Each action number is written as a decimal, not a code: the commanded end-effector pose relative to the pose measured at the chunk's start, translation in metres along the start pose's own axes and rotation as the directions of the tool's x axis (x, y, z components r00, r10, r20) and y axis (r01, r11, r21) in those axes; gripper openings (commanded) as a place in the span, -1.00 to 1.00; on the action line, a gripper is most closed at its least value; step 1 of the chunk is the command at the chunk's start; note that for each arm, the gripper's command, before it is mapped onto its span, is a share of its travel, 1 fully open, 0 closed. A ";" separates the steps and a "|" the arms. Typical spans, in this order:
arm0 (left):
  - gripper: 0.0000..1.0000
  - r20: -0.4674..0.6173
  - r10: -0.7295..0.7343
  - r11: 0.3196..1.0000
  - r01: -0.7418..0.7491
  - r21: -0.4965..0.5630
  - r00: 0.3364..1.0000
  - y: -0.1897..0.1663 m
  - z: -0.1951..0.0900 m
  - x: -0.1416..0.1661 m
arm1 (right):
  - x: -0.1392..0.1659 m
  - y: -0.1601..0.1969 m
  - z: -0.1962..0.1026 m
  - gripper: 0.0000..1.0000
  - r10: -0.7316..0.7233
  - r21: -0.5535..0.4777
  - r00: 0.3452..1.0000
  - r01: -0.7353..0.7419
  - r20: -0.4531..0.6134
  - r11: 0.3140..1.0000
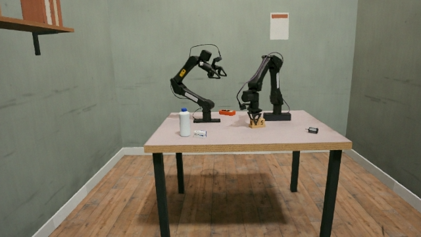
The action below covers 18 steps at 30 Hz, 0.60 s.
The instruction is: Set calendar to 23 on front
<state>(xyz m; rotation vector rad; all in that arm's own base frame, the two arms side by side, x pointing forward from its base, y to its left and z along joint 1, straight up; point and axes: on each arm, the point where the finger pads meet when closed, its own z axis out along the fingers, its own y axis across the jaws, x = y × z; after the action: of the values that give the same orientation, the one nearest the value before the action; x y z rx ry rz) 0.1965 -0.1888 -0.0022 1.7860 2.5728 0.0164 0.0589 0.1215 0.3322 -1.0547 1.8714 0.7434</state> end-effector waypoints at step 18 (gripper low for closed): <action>-0.20 0.018 0.003 1.000 -0.003 0.005 1.000 0.002 -0.027 -0.003 | 0.001 -0.001 -0.002 1.00 0.003 0.003 1.000 -0.003 0.010 1.000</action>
<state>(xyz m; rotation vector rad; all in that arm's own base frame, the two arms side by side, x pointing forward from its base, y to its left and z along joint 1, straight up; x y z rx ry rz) 0.1919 -0.1843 0.0027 1.8086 2.5914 0.0240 0.0589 0.1215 0.3322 -1.0547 1.8714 0.7434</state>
